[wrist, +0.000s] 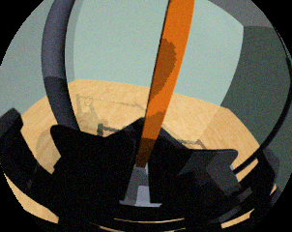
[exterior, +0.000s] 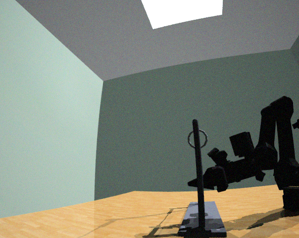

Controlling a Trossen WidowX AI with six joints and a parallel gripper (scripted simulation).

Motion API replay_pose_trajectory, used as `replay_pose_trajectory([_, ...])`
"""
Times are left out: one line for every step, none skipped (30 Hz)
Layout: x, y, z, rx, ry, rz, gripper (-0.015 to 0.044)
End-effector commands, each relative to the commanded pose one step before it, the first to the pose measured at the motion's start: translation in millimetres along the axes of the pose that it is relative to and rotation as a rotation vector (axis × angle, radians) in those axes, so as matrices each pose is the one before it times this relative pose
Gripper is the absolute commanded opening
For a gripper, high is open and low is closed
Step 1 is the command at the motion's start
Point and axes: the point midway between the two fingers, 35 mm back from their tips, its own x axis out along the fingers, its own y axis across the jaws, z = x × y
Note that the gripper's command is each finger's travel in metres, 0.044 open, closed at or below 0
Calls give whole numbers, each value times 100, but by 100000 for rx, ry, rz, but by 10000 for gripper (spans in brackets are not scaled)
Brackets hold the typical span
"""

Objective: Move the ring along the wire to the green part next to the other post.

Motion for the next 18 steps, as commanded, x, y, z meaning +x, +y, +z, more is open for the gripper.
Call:
replay_pose_trajectory([2,-90,-71,456,99,-604,-150])
replay_pose_trajectory([0,0,0,0,0,0,-150])
replay_pose_trajectory([0,0,0,0,0,0,-150])
replay_pose_trajectory([0,0,0,0,0,0,-150])
replay_pose_trajectory([0,0,0,0,0,0,-150])
replay_pose_trajectory([0,0,0,0,0,0,-150])
replay_pose_trajectory([0,0,0,0,0,0,-150])
replay_pose_trajectory([0,0,0,0,0,0,-150])
replay_pose_trajectory([0,0,0,0,0,0,-150])
replay_pose_trajectory([0,0,0,0,0,0,-150])
replay_pose_trajectory([0,0,0,0,0,0,-150])
replay_pose_trajectory([0,0,0,0,0,0,-150])
replay_pose_trajectory([2,83,52,-472,-82,530,-124])
replay_pose_trajectory([0,0,0,0,0,0,-97])
replay_pose_trajectory([0,0,0,0,0,0,-71])
replay_pose_trajectory([0,0,0,0,0,0,-45])
replay_pose_trajectory([0,0,0,0,0,0,-19])
replay_pose_trajectory([0,0,0,0,0,0,7])
